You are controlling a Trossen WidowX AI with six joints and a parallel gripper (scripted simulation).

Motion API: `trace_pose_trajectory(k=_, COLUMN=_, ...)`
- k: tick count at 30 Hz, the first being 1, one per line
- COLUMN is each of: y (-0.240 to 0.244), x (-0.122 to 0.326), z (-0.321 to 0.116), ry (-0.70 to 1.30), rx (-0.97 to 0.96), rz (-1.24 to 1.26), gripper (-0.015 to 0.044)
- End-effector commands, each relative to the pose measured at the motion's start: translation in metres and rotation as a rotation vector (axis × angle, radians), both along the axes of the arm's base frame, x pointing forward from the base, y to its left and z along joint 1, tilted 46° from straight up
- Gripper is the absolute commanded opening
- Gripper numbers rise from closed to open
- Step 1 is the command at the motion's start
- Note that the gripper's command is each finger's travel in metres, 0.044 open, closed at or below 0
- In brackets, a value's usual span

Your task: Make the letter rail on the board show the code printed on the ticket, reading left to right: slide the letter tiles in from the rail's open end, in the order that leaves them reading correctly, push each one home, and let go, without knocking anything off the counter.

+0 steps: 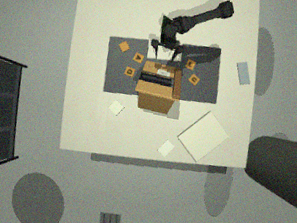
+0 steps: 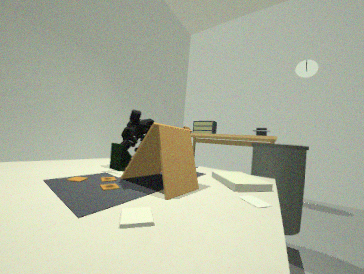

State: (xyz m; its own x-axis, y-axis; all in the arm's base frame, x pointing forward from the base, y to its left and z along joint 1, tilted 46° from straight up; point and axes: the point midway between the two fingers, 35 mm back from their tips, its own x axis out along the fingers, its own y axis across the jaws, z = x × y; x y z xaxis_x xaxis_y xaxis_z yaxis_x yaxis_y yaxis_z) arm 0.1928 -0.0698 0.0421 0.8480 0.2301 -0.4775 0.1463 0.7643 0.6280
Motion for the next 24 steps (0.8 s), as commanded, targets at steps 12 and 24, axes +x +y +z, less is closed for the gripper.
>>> trace_pose_trajectory(k=12, y=0.013, x=-0.002, z=-0.004, ry=-0.017, rx=0.035, rz=0.037, gripper=0.0440)
trace_pose_trajectory(k=24, y=-0.037, x=0.024, z=0.037, ry=-0.039, rx=-0.354, rz=0.358, gripper=0.0440)
